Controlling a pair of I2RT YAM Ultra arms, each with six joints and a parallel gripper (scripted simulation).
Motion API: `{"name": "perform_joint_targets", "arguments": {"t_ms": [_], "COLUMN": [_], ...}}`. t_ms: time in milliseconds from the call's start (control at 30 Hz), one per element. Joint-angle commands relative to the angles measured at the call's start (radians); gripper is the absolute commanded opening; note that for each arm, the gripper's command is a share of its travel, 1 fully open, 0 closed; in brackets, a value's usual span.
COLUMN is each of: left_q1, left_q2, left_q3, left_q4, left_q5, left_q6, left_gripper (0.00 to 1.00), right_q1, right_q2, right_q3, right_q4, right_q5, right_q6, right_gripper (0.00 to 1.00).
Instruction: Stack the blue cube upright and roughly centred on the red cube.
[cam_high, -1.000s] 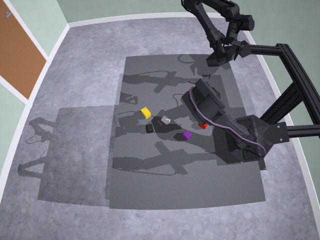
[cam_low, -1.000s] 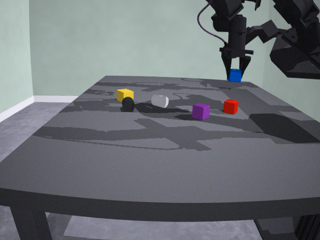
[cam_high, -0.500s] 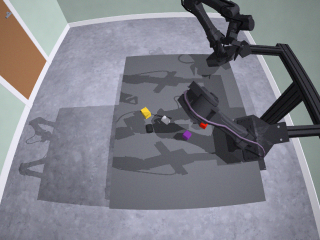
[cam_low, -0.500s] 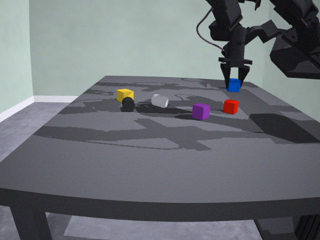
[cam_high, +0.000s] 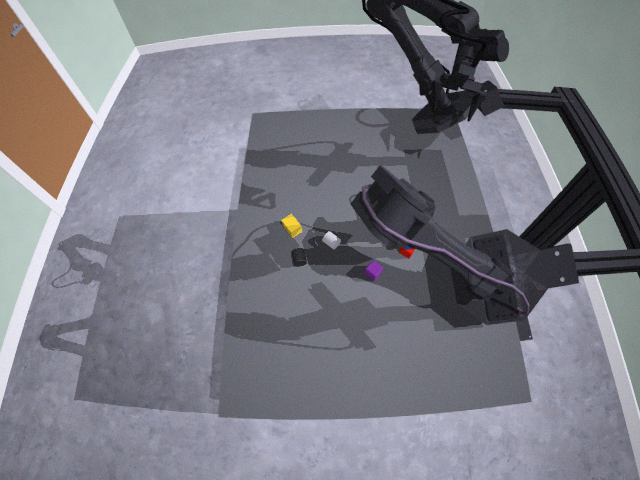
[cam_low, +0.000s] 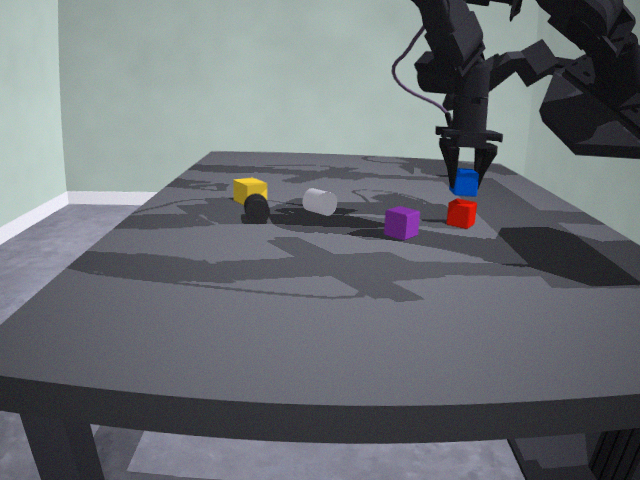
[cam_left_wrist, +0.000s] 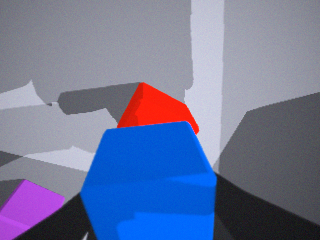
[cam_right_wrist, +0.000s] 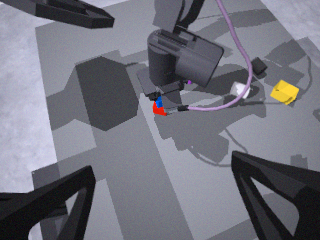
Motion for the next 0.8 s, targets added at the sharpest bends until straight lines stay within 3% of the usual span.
{"name": "perform_joint_targets", "arguments": {"t_ms": [0,767], "left_q1": [-0.002,0.022], "left_q2": [0.008,0.042], "left_q3": [-0.025,-0.013], "left_q4": [0.037,0.098], "left_q5": [-0.002,0.003], "left_q6": [0.022,0.060], "left_gripper": [0.35,0.35], "right_q1": [-0.009,-0.009], "right_q2": [-0.026,-0.026], "right_q3": [-0.016,-0.016], "right_q4": [0.006,0.006], "right_q5": [0.010,0.010], "right_q6": [-0.006,-0.006], "right_gripper": [1.00,1.00]}}
